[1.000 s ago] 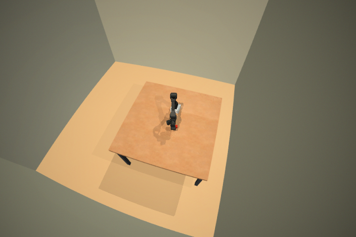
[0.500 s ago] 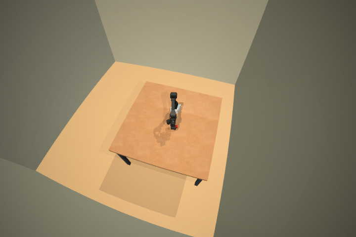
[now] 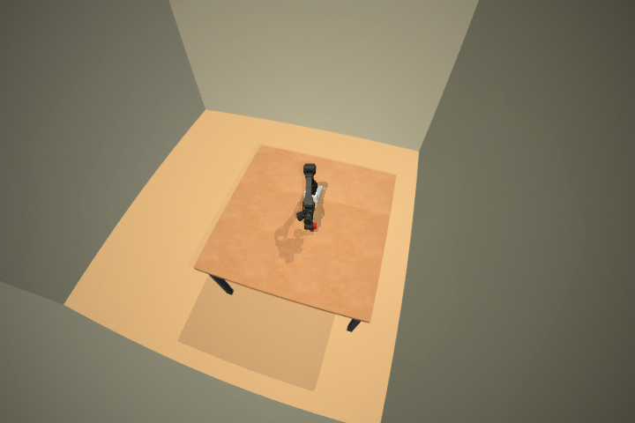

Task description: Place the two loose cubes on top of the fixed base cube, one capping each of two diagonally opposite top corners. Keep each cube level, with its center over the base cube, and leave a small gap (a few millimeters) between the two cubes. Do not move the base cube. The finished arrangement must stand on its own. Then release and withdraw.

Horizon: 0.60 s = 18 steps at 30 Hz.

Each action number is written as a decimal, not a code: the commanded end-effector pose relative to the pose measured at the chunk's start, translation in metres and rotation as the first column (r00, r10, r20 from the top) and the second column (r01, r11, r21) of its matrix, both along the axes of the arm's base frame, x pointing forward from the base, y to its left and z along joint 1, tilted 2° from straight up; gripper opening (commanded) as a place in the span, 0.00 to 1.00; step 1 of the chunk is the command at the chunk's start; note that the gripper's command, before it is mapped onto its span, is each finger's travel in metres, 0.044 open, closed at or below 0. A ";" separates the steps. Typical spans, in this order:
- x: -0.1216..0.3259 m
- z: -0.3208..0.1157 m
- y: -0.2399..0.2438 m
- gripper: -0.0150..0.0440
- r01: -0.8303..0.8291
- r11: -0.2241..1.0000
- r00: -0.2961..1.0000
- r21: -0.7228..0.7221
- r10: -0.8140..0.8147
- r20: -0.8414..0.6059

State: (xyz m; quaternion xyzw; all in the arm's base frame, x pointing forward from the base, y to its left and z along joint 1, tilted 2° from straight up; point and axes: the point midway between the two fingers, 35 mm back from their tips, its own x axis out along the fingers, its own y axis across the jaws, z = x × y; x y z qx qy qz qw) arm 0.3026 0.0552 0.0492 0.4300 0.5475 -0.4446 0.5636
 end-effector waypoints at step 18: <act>0.001 0.030 0.001 0.60 0.003 1.000 1.000 0.001 -0.003 0.007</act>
